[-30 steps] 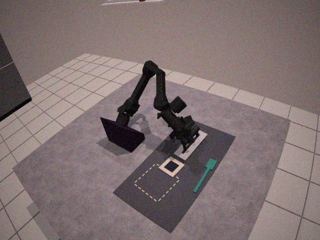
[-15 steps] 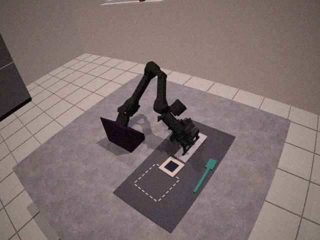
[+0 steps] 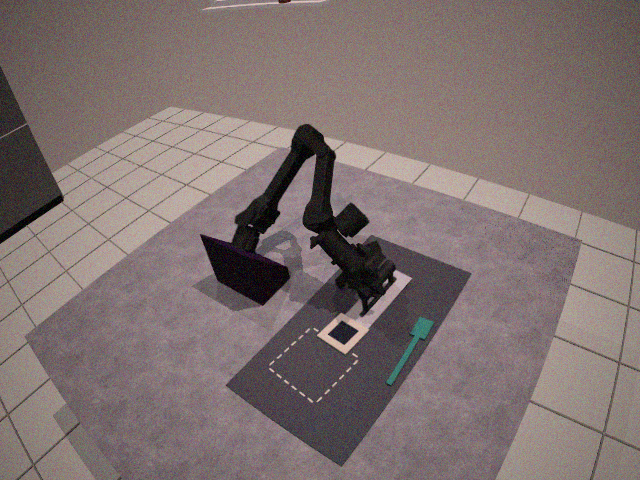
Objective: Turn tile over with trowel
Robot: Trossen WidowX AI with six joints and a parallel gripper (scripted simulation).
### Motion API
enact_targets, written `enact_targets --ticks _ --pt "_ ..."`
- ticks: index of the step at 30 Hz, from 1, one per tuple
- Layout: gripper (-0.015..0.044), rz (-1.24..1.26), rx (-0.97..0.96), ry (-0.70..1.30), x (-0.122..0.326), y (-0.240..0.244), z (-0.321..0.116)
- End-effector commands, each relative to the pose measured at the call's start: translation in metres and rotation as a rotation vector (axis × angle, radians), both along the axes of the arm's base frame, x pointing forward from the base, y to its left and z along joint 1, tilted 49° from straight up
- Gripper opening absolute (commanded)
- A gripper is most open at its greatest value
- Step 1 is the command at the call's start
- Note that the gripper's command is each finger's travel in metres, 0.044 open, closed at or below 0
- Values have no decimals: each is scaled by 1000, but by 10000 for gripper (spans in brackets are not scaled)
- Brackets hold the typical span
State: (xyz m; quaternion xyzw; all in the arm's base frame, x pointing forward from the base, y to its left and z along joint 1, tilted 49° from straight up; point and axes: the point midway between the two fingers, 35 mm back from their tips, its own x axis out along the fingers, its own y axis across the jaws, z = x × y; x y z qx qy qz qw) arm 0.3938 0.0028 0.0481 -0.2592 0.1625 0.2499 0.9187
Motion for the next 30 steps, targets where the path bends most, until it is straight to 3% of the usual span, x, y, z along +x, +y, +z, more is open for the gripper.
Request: enact_targets --ticks 1,15,30 --pt "0 -7 -1 4 -3 -7 -7" --pt "0 -7 0 3 -7 -19 -21" --pt "0 1 -104 23 -10 -41 -5"
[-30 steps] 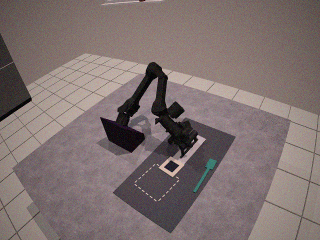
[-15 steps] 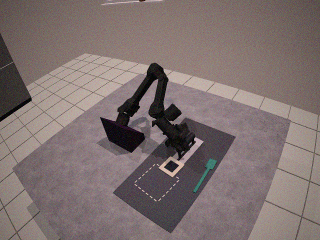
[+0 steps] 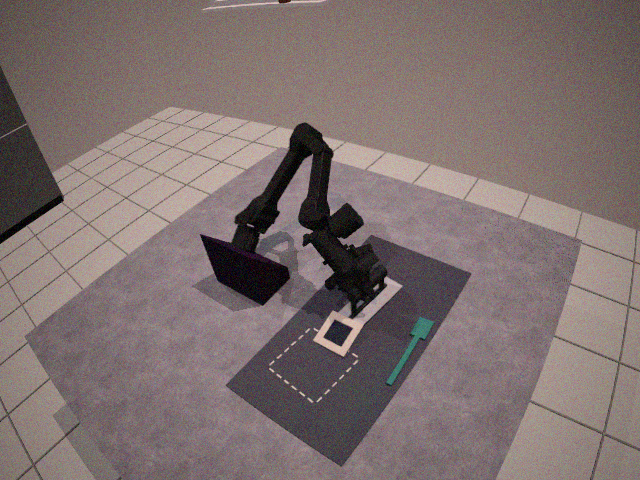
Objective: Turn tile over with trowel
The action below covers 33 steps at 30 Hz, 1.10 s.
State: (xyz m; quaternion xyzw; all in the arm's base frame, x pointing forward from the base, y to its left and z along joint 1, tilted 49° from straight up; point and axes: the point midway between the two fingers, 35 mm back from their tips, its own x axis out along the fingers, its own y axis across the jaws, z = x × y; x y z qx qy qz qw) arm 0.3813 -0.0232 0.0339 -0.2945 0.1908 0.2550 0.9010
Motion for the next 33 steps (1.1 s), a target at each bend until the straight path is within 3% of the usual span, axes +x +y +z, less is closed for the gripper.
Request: enact_targets --ticks 1,33 --pt "0 -13 -17 -20 2 -17 9" --pt "0 -13 -21 -20 -13 -77 -31"
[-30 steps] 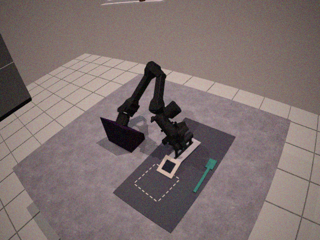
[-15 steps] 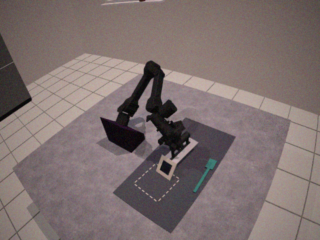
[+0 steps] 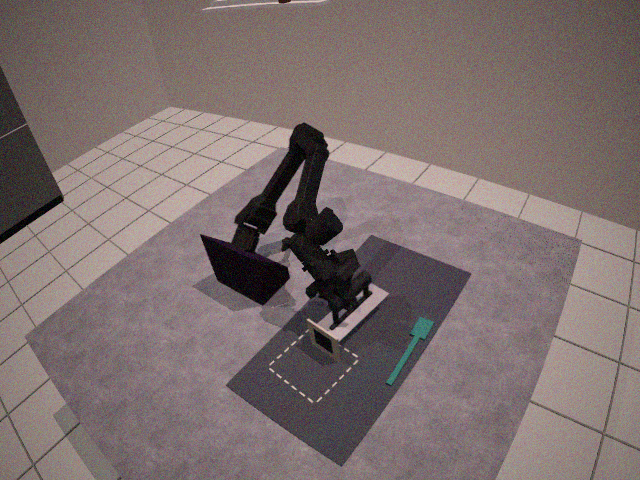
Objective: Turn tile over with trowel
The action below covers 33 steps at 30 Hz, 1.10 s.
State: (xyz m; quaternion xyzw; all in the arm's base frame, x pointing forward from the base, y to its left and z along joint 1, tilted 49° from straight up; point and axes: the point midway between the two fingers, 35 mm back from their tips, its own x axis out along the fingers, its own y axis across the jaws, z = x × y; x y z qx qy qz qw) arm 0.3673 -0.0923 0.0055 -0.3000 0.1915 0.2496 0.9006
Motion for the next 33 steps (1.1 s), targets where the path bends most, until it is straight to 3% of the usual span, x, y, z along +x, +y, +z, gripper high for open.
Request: enact_targets --ticks 1,8,20,33 --pt "0 -5 -9 -16 1 -8 -2" --pt "0 -5 -9 -16 2 -7 1" --pt "0 -5 -7 -15 9 9 62" --pt "0 -5 -7 -15 9 9 63"
